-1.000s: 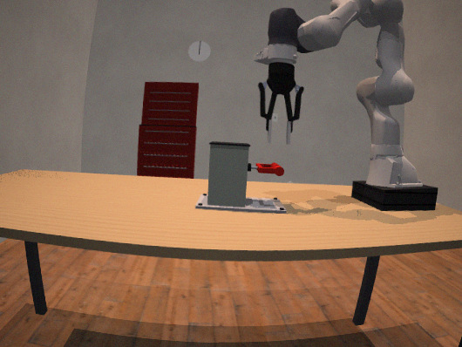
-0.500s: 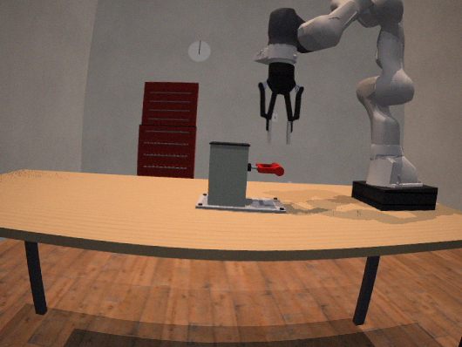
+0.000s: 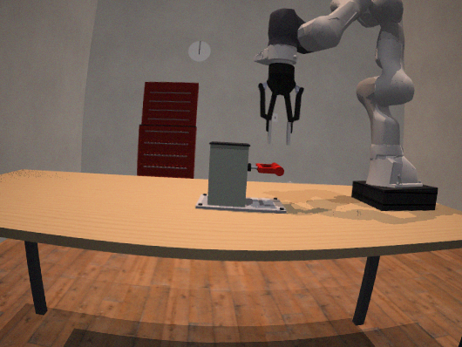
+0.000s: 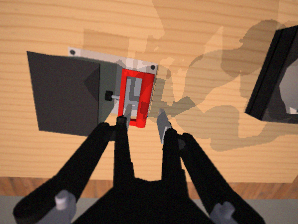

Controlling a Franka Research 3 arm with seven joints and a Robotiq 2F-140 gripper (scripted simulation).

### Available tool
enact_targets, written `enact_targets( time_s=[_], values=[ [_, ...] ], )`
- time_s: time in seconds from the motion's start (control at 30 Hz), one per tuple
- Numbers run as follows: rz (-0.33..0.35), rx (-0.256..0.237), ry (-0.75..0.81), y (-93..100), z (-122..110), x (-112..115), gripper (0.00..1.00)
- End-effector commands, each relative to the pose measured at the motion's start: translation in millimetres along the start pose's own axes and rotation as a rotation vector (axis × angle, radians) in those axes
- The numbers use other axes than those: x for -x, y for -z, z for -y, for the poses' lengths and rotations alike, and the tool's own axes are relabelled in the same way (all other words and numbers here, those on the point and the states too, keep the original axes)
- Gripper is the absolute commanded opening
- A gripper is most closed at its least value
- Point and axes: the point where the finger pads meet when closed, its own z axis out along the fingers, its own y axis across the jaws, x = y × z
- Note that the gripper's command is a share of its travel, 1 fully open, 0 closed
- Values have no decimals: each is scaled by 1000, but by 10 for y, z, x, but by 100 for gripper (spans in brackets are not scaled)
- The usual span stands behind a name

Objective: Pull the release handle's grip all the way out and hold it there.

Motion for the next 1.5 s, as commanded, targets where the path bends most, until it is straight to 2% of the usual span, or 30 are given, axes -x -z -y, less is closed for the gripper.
enact_targets(
  time_s=[0.0, 0.8, 1.47],
  values=[
    [1, -1, -6, -37, 0, -5, 31],
    [1, -1, -6, -331, 2, -4, 31],
    [1, -1, -6, -452, 3, -4, 31]
  ],
)
